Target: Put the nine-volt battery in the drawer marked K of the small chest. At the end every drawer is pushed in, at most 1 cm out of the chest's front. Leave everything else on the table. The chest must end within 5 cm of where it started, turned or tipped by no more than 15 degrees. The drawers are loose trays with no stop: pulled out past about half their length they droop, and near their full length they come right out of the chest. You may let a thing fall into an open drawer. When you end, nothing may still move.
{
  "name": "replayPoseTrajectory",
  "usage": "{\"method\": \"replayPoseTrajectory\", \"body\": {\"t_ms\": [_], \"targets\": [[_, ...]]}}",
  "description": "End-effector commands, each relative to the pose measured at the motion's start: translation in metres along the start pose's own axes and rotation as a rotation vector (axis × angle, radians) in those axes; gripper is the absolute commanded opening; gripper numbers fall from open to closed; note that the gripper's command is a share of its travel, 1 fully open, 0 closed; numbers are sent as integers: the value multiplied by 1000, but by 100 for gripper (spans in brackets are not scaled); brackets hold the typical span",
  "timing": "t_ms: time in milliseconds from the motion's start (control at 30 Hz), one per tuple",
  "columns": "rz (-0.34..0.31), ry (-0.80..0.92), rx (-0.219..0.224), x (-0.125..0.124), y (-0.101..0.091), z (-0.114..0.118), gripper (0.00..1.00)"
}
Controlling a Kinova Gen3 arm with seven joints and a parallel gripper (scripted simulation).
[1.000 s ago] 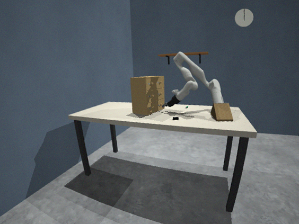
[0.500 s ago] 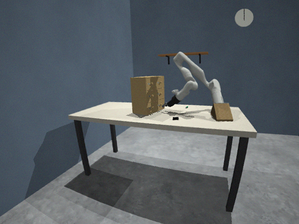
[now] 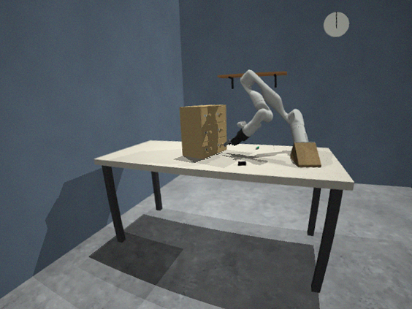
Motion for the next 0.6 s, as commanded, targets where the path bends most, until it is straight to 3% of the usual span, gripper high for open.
{"method": "replayPoseTrajectory", "body": {"t_ms": [0, 333, 567], "targets": [[11, 19, -10, -17, -11, 0, 100], [11, 19, -10, -41, -31, 1, 100], [11, 19, -10, -43, -34, 2, 100]]}}
Point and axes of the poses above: the point where the finger pads meet when closed, its own y axis out along the fingers, its own z axis across the jaws, x = y × z, the point moved 7 cm from there along -y, back along the fingers, and after that the axes turned 3 degrees about -y, right-handed, at the moved point
